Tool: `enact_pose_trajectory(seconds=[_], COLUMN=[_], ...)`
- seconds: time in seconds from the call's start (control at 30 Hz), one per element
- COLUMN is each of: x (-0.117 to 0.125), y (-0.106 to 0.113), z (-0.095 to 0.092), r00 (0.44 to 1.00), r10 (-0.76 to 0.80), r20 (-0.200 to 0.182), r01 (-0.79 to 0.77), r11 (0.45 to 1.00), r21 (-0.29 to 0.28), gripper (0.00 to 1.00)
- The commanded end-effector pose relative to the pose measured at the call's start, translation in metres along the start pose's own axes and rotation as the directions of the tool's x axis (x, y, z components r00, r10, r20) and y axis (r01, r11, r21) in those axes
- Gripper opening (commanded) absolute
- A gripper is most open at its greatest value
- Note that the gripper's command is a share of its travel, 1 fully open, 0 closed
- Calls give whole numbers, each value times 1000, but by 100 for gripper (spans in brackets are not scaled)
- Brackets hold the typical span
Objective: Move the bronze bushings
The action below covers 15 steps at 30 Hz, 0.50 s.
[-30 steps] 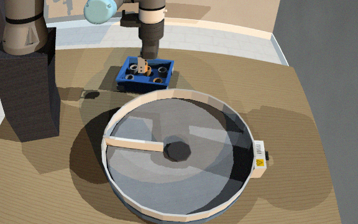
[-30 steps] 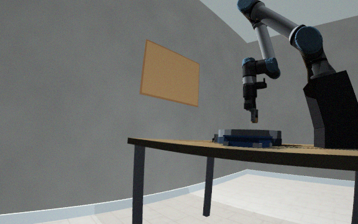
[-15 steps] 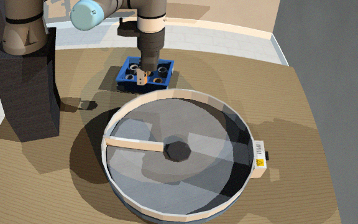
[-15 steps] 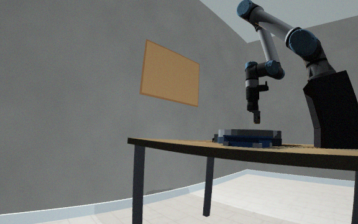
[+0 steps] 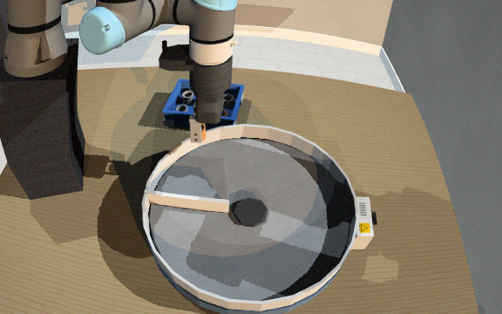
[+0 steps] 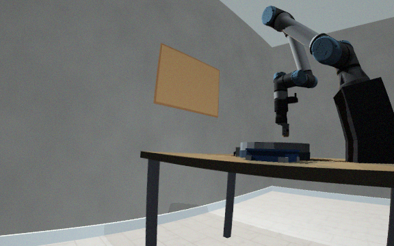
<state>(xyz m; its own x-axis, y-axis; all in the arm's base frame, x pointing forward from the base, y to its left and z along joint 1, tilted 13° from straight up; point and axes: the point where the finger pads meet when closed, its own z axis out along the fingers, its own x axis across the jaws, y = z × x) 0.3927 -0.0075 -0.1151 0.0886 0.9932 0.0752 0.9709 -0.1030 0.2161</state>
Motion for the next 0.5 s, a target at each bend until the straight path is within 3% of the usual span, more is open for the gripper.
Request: enact_pose_trajectory(seconds=[0.0,0.47], x=[-28,-95], y=[4,13], z=[0,0], r00=[1000,1000], r10=[-1,-1], r20=[-2,-2], r01=[1,1], r11=[1000,1000], r21=[-1,-1], gripper=[0,0])
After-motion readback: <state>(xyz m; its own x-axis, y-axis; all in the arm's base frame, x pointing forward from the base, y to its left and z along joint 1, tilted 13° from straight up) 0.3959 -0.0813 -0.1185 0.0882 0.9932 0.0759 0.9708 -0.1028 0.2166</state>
